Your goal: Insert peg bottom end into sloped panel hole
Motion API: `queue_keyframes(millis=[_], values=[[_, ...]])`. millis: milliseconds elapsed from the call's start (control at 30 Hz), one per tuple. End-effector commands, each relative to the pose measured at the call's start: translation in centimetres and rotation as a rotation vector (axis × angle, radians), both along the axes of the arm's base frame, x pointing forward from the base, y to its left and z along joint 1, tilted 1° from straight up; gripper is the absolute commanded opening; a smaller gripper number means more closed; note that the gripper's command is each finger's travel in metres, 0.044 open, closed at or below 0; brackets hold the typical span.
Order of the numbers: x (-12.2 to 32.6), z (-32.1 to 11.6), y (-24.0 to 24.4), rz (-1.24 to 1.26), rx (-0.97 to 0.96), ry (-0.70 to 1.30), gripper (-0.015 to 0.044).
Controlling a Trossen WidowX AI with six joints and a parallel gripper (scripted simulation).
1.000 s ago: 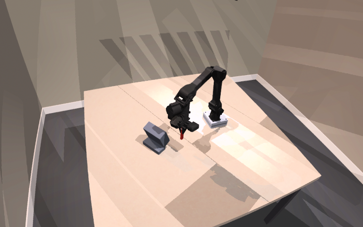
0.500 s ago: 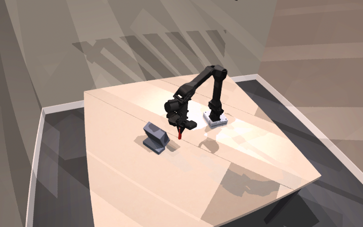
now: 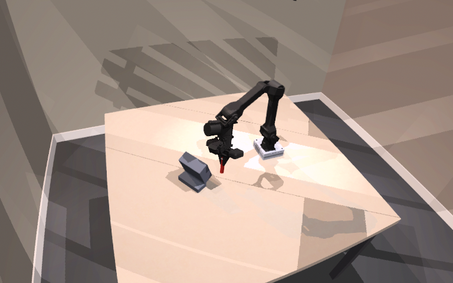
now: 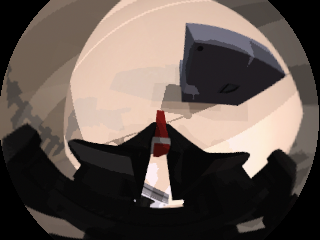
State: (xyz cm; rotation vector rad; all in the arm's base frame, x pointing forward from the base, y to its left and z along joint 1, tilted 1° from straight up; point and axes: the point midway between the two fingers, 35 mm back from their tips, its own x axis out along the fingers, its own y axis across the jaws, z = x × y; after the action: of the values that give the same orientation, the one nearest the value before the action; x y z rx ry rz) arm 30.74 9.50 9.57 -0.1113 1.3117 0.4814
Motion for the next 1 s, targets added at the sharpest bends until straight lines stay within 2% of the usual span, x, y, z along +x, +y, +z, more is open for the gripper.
queue_keyframes(millis=[0, 967], values=[[0.1, 0.0, -0.3, 0.0, 0.024, -0.019, 0.0], [0.7, -0.2, -2.8, -0.023, 0.143, -0.156, 0.0]])
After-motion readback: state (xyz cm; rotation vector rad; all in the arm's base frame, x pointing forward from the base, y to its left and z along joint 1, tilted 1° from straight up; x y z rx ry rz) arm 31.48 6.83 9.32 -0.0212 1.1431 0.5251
